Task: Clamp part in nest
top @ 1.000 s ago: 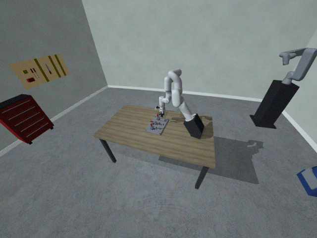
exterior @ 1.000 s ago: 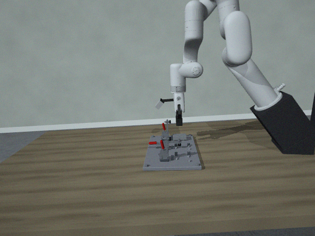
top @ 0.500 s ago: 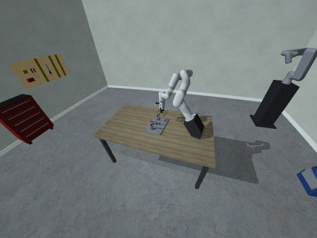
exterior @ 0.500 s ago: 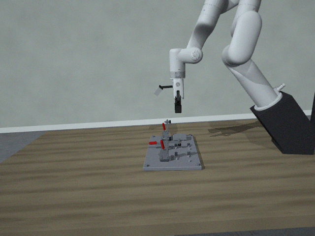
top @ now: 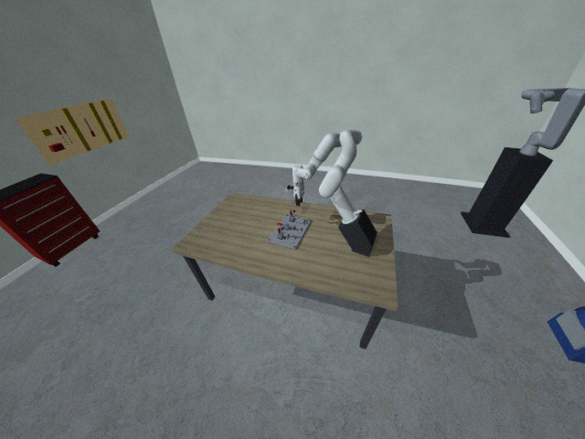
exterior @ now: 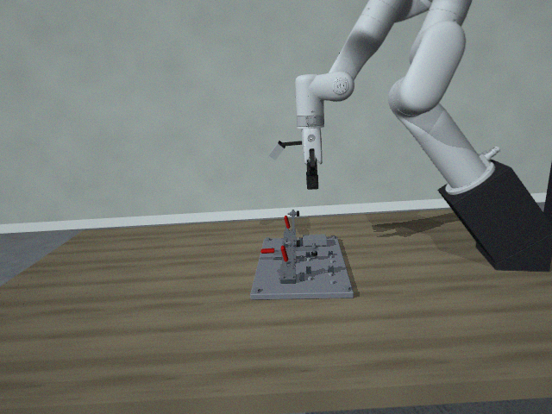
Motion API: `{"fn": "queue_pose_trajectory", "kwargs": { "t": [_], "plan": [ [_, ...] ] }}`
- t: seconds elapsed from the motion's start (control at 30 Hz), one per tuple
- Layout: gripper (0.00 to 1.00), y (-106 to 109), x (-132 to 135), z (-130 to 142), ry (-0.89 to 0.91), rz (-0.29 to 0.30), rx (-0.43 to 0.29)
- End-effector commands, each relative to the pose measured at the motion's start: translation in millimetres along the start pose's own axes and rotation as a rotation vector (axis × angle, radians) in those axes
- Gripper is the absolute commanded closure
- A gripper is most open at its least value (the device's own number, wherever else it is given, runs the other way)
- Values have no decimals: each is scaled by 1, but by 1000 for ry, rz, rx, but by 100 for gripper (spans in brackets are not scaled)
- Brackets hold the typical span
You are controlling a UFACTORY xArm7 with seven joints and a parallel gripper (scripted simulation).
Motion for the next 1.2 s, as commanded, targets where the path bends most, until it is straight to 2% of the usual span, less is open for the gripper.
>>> {"fn": "queue_pose_trajectory", "kwargs": {
  "t": [0.0,0.27,0.67,1.17],
  "plan": [
    [53,1,0,-8,0,1,4],
    [53,1,0,-27,0,1,4],
    [53,1,-1,-71,0,1,4],
    [53,0,-1,-78,0,1,4]
  ]
}}
Point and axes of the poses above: the point where the finger pads meet when closed, its own y axis back along the fingers, its own x axis across the jaws, z = x × y, the point moved 3 cm from there along y, back along the fingers, and after that the axes turned 1 degree about -y, right-handed, at the moved point
